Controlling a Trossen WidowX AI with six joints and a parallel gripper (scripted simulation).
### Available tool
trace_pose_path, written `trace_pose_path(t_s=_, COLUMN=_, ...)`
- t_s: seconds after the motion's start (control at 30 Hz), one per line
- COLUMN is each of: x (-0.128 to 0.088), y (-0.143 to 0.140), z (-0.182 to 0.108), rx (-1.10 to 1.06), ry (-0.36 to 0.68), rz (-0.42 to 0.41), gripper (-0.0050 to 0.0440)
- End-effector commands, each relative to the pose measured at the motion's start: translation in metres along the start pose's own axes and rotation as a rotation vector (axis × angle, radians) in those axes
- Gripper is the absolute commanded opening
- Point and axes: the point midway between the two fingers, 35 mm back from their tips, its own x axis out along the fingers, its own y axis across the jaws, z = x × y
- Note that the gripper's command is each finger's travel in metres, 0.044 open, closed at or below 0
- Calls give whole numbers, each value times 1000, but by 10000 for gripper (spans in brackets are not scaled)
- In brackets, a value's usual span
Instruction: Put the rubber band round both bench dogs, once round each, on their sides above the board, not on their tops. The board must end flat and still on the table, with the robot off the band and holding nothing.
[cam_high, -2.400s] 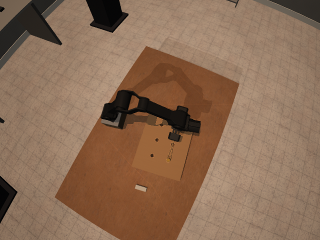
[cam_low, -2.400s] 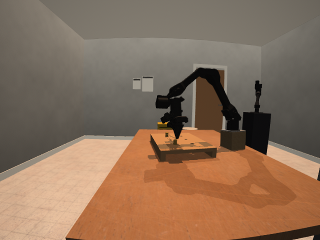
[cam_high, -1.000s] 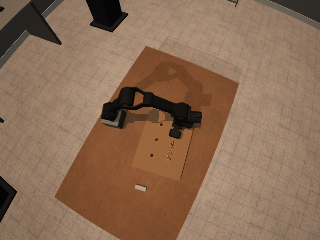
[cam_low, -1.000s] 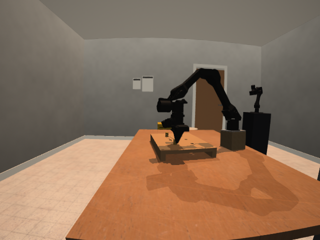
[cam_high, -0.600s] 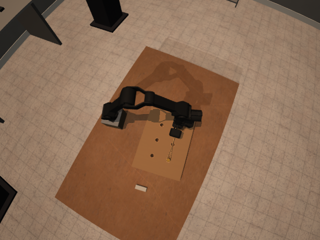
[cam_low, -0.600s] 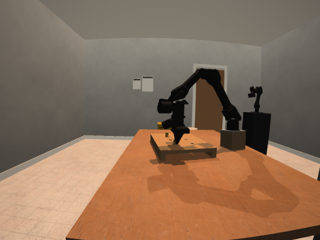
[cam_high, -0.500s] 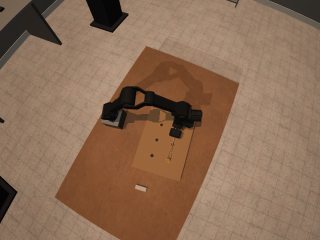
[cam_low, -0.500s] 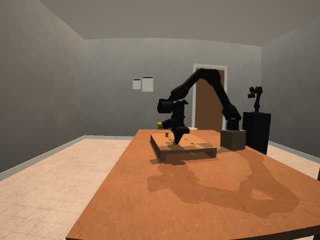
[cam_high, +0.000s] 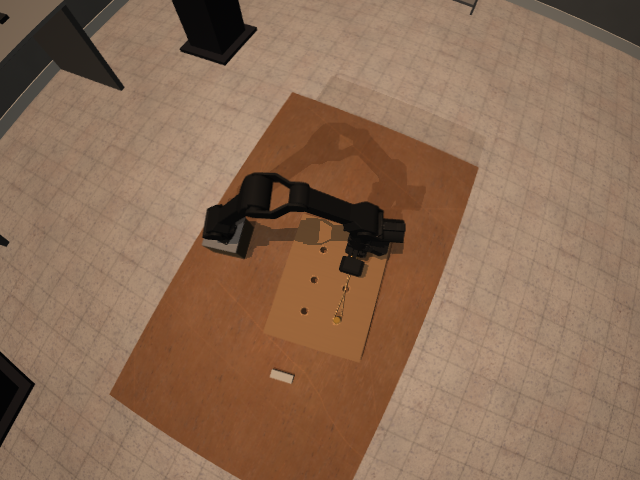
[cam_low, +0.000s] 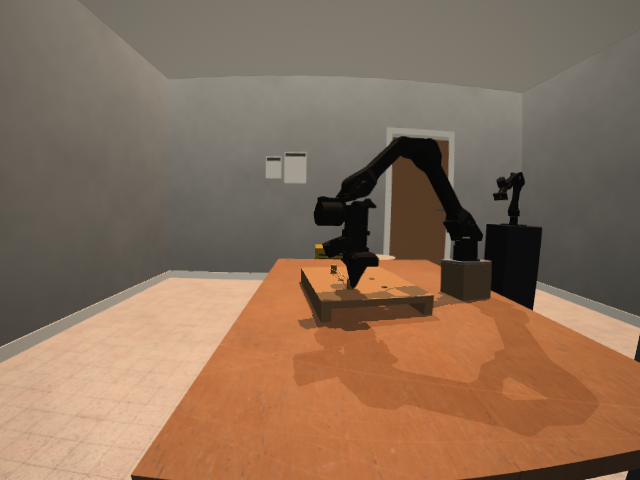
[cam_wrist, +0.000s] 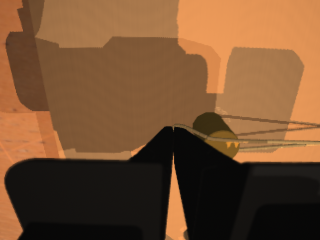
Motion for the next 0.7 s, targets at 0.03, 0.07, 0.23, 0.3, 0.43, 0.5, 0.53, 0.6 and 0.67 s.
trace_pose_path(t_s=0.03, x=-4, y=8, z=7, rx=-11, ry=-15, rz=19, gripper=-50)
trace_pose_path(t_s=0.07, x=-4, y=8, z=8, rx=-11, ry=-15, rz=19, gripper=-50)
trace_pose_path(t_s=0.23, x=-8, y=3, z=8, rx=-1, ry=-26, rz=10, gripper=-50)
trace_pose_path(t_s=0.3, x=-10, y=1, z=8, rx=3, ry=-30, rz=7, gripper=-50)
trace_pose_path(t_s=0.43, x=-10, y=1, z=8, rx=3, ry=-30, rz=7, gripper=-50)
trace_pose_path(t_s=0.5, x=-10, y=1, z=8, rx=3, ry=-30, rz=7, gripper=-50)
trace_pose_path(t_s=0.53, x=-10, y=1, z=8, rx=2, ry=-29, rz=8, gripper=-50)
trace_pose_path(t_s=0.6, x=-9, y=1, z=8, rx=1, ry=-28, rz=10, gripper=-50)
trace_pose_path(t_s=0.67, x=-7, y=0, z=8, rx=-1, ry=-26, rz=11, gripper=-50)
